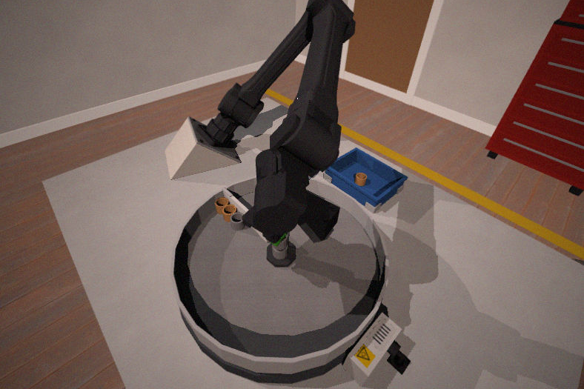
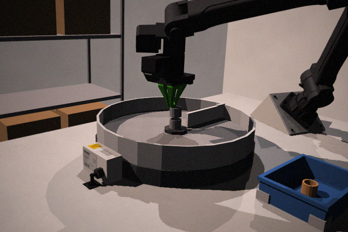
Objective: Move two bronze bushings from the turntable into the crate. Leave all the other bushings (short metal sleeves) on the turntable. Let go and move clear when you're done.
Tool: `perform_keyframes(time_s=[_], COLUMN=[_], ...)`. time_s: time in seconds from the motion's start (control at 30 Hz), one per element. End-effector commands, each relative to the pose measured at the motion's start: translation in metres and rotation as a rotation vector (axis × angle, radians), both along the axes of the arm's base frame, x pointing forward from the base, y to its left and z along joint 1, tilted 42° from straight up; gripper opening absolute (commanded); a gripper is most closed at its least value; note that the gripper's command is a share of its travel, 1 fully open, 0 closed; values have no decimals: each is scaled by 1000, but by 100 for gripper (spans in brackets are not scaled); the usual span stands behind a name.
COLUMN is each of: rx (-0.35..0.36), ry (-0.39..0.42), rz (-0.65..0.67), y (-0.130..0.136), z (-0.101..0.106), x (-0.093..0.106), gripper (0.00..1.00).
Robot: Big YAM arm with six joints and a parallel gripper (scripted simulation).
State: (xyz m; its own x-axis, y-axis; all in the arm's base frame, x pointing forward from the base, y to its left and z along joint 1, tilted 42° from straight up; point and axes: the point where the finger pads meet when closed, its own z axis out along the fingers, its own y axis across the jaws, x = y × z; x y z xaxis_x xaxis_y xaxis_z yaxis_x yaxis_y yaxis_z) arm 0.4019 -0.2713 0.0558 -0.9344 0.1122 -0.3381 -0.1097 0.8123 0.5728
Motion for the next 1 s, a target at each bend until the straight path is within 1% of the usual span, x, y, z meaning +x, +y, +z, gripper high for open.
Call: perform_keyframes(time_s=[0.0, 0.97], rx=[-16, -16], ry=[-15, -15], rz=[-18, -13], y=[-4, 0], z=[10, 10], x=[-1, -1], gripper=[0, 0])
